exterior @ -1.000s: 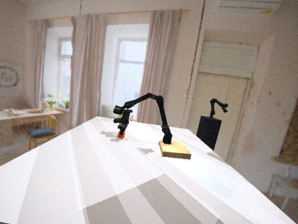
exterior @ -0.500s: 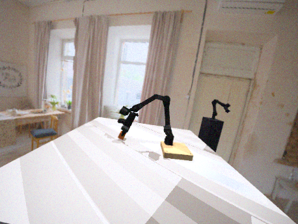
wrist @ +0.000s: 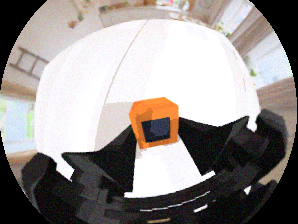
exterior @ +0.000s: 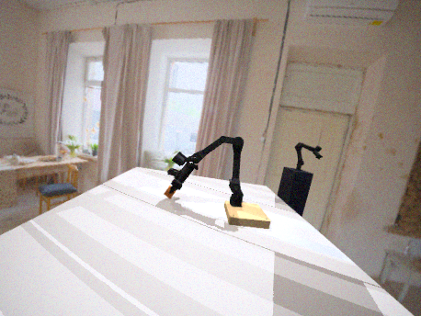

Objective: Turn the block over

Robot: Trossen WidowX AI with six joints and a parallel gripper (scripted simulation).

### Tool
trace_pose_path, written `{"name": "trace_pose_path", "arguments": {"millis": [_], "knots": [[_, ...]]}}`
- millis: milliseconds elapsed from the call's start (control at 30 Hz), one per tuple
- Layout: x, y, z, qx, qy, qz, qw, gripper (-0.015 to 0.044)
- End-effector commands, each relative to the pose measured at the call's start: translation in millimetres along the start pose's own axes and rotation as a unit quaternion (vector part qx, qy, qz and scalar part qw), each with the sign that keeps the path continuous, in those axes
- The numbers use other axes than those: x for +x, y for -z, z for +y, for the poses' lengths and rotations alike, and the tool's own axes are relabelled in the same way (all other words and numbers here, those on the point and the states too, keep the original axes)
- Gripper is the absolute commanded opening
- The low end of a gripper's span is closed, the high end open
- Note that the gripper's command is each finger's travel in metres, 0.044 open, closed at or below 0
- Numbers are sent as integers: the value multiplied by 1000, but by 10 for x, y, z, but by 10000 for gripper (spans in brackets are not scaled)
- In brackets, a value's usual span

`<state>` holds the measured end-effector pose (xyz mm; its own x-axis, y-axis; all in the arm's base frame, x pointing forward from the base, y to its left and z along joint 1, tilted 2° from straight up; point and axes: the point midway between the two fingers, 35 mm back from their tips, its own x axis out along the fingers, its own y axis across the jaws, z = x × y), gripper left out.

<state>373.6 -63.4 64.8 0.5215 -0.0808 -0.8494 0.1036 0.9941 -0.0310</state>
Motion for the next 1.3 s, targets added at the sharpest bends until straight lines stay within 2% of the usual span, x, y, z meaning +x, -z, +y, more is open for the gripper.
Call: {"name": "trace_pose_path", "arguments": {"millis": [0,567,1067,1267], "knots": [[-2,-25,3,-2,-1,-16,1000,0],[307,14,-4,0,-2,-148,989,0],[260,143,3,-2,-2,-261,965,0],[247,149,4,-2,-2,-268,963,0]]}}
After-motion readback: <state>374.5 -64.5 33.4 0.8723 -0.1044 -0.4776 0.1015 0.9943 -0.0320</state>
